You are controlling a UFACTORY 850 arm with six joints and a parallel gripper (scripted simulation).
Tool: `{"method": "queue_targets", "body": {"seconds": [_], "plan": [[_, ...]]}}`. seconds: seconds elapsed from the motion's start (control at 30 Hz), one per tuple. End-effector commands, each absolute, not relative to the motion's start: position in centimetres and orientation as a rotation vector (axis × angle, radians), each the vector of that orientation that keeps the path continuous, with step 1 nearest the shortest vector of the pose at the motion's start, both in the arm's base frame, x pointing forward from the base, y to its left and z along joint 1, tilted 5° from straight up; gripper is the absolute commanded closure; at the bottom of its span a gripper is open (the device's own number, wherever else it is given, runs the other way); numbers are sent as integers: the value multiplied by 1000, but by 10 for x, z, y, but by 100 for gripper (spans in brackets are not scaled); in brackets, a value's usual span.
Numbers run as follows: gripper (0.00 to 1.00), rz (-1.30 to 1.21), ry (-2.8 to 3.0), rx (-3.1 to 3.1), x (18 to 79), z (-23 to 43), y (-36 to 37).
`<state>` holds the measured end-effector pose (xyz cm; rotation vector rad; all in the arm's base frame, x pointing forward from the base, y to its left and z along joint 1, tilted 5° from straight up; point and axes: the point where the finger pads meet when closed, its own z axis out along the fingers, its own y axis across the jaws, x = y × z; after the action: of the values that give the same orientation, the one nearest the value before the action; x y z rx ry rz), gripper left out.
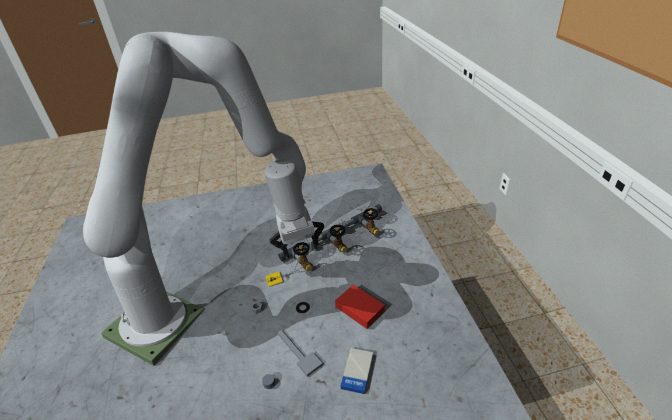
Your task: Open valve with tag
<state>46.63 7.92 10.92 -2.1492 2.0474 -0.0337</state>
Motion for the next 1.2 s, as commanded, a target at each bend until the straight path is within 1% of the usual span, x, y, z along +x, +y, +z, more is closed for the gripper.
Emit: {"method": "queue_targets", "body": {"seconds": [0.0, 0.33, 0.37, 1.17], "plan": [[0, -39, 2066, -2164, 467, 110, 80], [0, -39, 2066, -2164, 467, 110, 80], [100, -39, 2066, -2164, 467, 110, 80], [100, -39, 2065, -2164, 467, 110, 80]]}}
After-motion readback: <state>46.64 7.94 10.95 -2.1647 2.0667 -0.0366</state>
